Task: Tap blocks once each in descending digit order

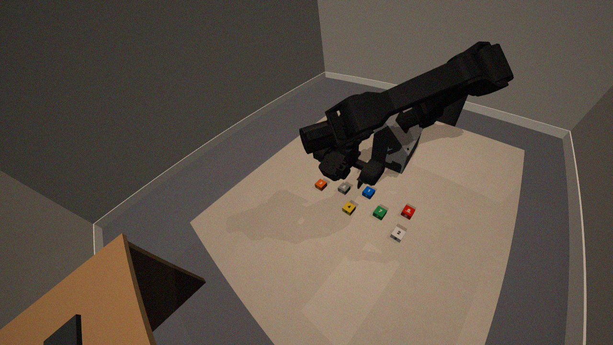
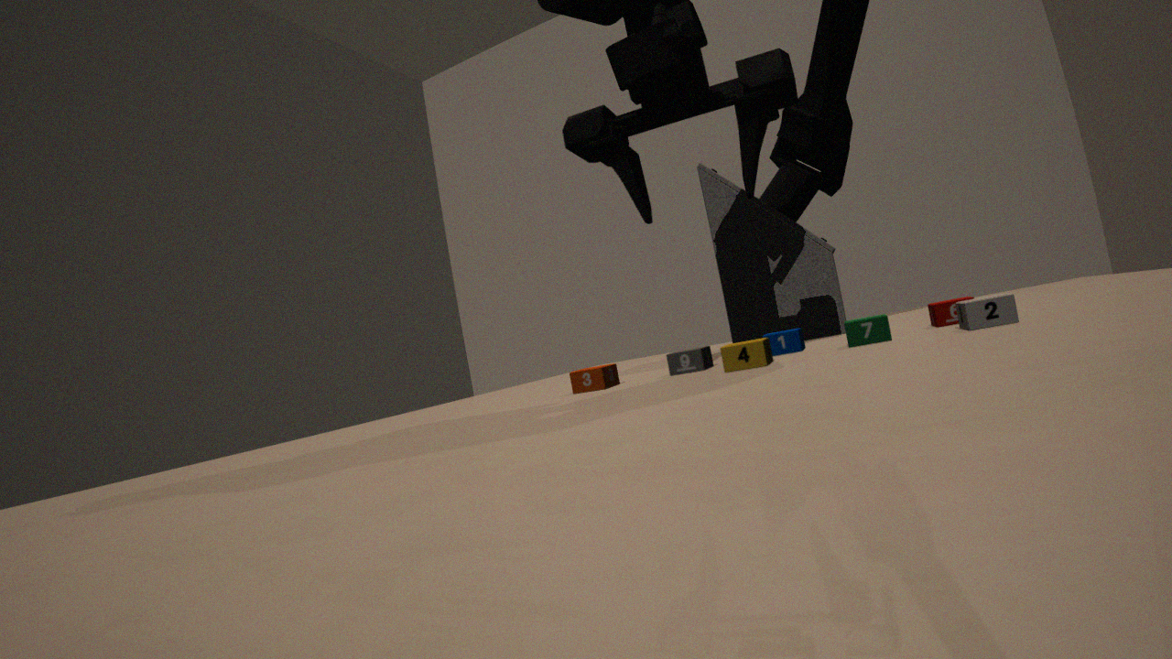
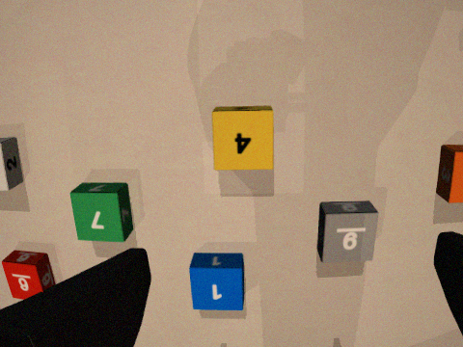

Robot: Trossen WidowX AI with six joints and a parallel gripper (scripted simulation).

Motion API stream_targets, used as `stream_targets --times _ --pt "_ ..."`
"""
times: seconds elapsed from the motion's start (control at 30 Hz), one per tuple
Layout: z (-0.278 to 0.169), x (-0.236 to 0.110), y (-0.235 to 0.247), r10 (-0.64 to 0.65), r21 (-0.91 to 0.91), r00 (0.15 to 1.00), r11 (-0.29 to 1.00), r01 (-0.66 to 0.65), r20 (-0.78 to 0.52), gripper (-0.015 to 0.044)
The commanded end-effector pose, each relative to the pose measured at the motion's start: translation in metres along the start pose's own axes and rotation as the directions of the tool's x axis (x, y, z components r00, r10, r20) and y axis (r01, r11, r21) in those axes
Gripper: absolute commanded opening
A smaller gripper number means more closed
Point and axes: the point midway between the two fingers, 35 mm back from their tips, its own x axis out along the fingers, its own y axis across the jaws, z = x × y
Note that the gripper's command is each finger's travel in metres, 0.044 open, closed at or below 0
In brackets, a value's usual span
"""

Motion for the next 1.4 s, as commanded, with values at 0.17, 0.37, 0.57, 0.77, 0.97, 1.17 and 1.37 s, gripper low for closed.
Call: stream_targets --times 0.17,0.37,0.57,0.77,0.97,1.17,1.37 --pt "-0.056 0.001 -0.050 0.006 0.038 1.000 0.999 -0.006 -0.010 0.0400" --pt "-0.054 0.053 -0.050 0.005 0.038 1.000 0.999 -0.005 -0.009 0.0295" --pt "-0.057 0.083 -0.048 0.010 0.038 1.000 0.999 -0.010 -0.010 0.0138" --pt "-0.057 0.083 -0.048 0.010 0.038 1.000 0.999 -0.010 -0.010 0.0020" --pt "-0.057 0.083 -0.048 0.010 0.038 1.000 0.999 -0.010 -0.010 0.0020" --pt "-0.057 0.090 -0.048 0.010 0.038 1.000 0.999 -0.010 -0.010 0.0020" --pt "-0.057 0.100 -0.048 0.010 0.038 1.000 0.999 -0.010 -0.010 0.0020"
